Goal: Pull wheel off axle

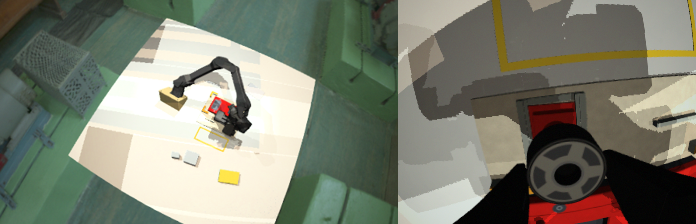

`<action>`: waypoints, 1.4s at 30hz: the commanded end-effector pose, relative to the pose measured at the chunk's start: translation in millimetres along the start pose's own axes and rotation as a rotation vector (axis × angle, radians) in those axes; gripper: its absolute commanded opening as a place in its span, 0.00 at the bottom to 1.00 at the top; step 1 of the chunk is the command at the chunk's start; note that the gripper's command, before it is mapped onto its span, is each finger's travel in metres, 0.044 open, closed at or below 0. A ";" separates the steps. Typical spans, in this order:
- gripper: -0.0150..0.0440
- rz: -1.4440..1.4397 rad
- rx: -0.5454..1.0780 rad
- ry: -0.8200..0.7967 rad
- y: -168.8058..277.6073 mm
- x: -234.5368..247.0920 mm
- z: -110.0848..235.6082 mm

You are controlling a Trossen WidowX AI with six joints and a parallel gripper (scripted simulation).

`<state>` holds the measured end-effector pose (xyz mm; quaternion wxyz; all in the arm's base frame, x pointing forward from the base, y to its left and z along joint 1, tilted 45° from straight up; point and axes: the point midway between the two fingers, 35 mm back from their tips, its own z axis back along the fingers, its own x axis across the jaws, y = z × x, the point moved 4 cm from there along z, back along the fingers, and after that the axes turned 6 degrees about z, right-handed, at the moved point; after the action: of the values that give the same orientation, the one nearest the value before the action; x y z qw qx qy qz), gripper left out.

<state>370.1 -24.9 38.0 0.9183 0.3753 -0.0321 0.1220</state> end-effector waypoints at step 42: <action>0.25 0.001 -0.003 -0.003 -0.7 -0.1 19.9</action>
<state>370.3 -36.1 49.1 0.9181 0.3766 -0.0335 0.1193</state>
